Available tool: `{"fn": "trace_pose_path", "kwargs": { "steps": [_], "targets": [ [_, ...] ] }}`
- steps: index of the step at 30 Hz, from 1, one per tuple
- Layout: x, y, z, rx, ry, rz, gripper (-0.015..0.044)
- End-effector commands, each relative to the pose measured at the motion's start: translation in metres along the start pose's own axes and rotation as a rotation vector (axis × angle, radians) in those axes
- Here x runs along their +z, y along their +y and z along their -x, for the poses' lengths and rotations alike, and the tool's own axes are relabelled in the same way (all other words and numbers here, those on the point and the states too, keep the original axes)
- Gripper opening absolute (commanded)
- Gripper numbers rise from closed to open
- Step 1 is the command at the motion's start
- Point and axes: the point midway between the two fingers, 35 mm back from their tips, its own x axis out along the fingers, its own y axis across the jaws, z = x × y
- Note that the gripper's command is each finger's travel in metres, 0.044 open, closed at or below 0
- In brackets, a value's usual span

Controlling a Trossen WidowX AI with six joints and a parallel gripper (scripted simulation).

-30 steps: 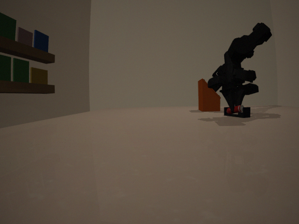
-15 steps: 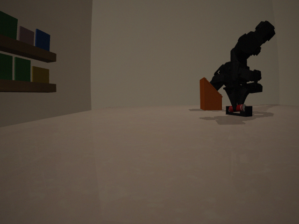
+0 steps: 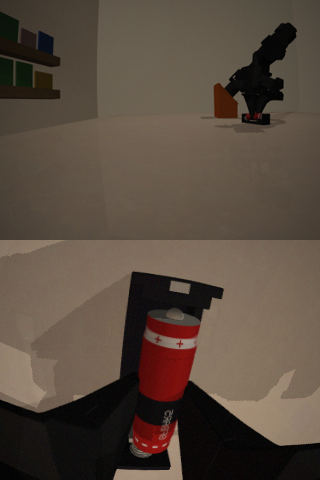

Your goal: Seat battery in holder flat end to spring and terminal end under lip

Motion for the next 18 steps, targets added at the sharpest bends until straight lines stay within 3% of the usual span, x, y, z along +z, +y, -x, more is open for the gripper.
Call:
{"fn": "trace_pose_path", "kwargs": {
  "steps": [1, 18],
  "targets": [
    [-0.006, 0.0036, -0.0051, 0.004, 0.05, -0.007, 0.0066],
    [-0.0068, 0.0041, -0.0057, -0.014, 0.052, -0.008, 0.0066]
  ]
}}
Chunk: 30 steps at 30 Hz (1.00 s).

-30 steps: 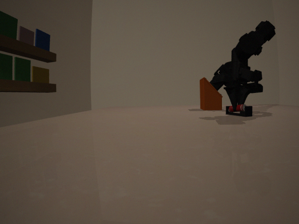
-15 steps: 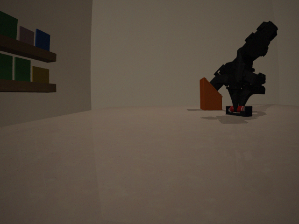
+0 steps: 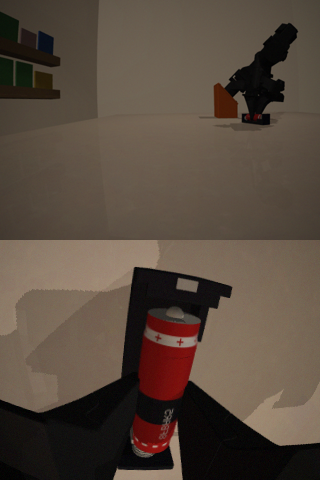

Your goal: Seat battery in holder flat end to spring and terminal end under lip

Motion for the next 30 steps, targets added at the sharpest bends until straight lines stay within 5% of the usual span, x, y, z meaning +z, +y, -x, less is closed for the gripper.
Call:
{"fn": "trace_pose_path", "kwargs": {
  "steps": [1, 30],
  "targets": [
    [-0.006, 0.002, -0.003, 0.002, 0.018, -0.009, 0.0066],
    [0.011, 0.002, -0.001, -0.004, 0.004, -0.006, 0.0066]
  ]
}}
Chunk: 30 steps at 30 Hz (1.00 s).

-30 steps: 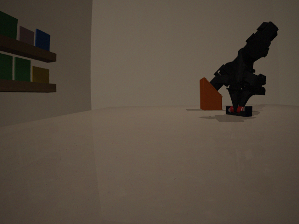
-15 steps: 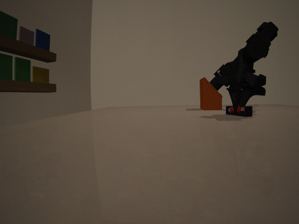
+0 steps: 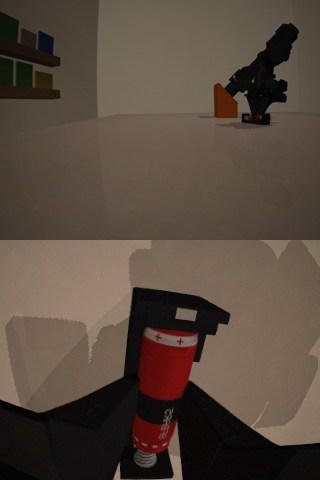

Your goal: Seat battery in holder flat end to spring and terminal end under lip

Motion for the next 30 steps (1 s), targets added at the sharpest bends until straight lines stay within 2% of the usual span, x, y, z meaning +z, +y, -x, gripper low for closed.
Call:
{"fn": "trace_pose_path", "kwargs": {
  "steps": [1, 10, 14, 27, 30],
  "targets": [
    [0.001, 0.001, -0.002, 0.002, 0.007, -0.003, 0.0066],
    [0.001, 0.001, -0.002, 0.0, 0.012, -0.002, 0.0066],
    [0.001, 0.001, -0.002, 0.0, 0.012, -0.002, 0.0168],
    [0.001, -0.003, 0.014, 0.0, 0.009, -0.002, 0.0168],
    [0.001, -0.007, 0.026, -0.002, 0.011, -0.007, 0.0246]
  ]
}}
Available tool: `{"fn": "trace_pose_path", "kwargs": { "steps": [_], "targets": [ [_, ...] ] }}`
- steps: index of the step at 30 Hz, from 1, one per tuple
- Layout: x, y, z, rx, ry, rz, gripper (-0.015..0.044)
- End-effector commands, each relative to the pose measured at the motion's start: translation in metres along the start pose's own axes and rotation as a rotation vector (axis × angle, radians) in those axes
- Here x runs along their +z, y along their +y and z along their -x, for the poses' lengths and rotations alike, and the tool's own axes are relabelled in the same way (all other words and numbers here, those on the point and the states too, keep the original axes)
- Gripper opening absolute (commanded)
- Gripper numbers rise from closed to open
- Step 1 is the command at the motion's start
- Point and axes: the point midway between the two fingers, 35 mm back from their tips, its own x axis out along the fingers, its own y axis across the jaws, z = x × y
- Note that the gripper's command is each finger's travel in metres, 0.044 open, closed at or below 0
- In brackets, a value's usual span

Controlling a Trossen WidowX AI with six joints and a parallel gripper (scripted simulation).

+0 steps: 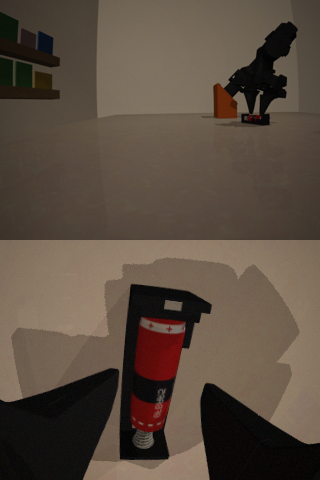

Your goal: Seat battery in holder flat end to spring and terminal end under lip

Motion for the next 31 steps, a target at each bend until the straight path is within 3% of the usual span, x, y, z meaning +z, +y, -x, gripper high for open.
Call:
{"fn": "trace_pose_path", "kwargs": {
  "steps": [1, 5, 8, 31],
  "targets": [
    [0.0, -0.006, 0.021, -0.006, -0.002, 0.002, 0.0273],
    [-0.004, -0.013, 0.06, -0.006, -0.002, 0.005, 0.0378],
    [-0.005, -0.015, 0.067, -0.006, -0.002, 0.006, 0.044],
    [-0.004, -0.017, 0.067, -0.006, -0.002, 0.006, 0.044]
  ]
}}
